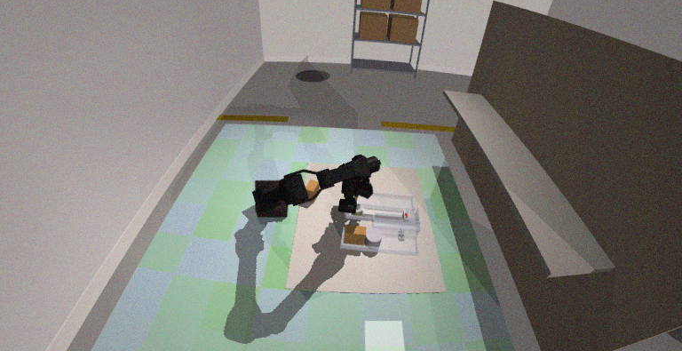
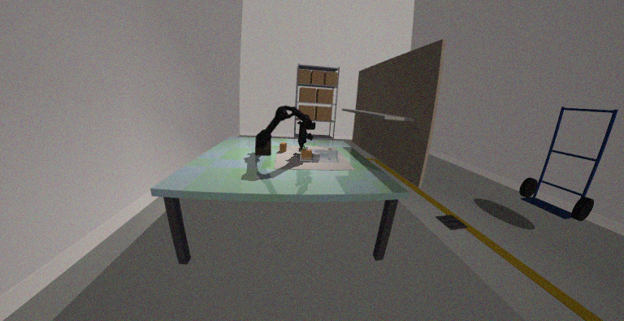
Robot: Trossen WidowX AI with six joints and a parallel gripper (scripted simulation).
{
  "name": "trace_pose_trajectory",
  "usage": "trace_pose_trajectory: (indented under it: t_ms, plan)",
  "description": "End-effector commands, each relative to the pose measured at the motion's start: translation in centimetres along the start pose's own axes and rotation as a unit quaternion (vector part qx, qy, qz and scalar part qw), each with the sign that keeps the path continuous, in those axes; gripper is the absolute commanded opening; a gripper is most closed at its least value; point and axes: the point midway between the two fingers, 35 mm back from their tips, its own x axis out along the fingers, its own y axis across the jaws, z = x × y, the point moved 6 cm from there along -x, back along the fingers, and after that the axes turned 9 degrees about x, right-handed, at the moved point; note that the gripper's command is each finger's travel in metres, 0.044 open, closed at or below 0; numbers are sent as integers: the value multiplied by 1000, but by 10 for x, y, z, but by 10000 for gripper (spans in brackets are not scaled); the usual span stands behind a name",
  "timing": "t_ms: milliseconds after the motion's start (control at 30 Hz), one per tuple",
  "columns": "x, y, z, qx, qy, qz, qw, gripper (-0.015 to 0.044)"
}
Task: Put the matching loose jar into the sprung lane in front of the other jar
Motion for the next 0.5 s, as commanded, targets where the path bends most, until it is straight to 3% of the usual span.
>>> trace_pose_trajectory:
  t_ms: [0, 467]
  plan:
    - [-3, 1, 8, 6, -12, 1, 1000, 0]
    - [-5, 2, 14, 6, -12, 1, 1000, 0]
